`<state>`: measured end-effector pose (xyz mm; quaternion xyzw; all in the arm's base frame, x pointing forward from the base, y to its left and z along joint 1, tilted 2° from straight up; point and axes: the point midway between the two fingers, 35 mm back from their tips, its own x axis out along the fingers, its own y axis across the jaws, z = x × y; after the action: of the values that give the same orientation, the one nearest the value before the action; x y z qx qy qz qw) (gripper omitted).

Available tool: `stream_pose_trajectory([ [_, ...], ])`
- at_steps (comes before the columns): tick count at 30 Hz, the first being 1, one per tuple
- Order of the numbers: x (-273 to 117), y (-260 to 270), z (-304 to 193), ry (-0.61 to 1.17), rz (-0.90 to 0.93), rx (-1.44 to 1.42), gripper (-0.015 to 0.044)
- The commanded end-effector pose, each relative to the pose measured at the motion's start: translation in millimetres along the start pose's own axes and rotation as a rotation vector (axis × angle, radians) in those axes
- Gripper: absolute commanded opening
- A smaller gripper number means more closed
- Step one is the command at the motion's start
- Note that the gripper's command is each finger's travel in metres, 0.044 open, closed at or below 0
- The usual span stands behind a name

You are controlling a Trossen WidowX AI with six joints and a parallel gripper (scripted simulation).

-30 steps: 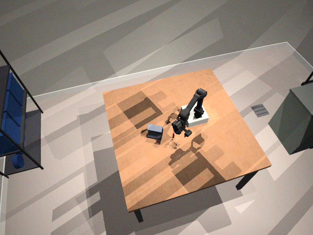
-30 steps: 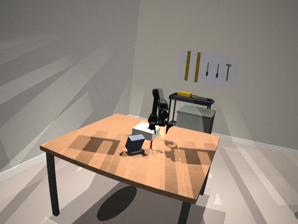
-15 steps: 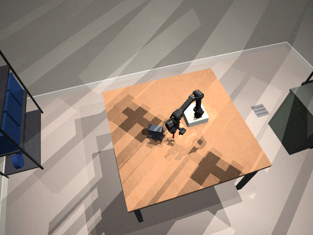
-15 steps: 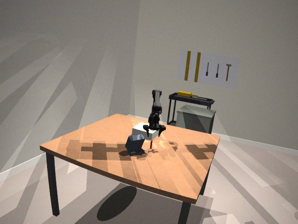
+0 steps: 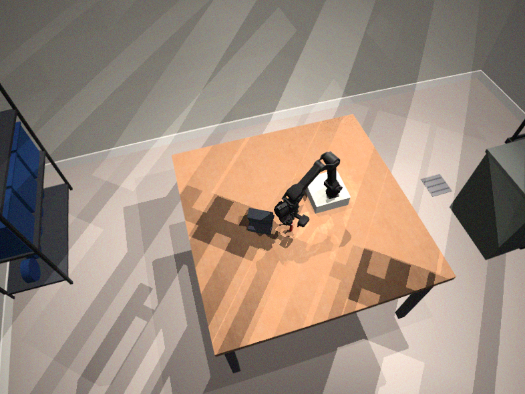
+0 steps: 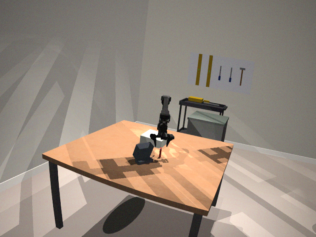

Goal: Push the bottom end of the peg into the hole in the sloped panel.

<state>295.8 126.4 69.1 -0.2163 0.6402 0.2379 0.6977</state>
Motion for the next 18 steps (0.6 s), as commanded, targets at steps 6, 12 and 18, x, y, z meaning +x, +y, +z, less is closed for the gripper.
stream_pose_trajectory([
  [6,18.6,0.0,-3.4,0.018,-0.001,-0.004,0.044],
  [12,28.4,0.1,-3.5,0.018,-0.001,-0.004,0.044],
  [18,38.1,0.3,-4.0,0.018,-0.001,-0.004,0.044],
])
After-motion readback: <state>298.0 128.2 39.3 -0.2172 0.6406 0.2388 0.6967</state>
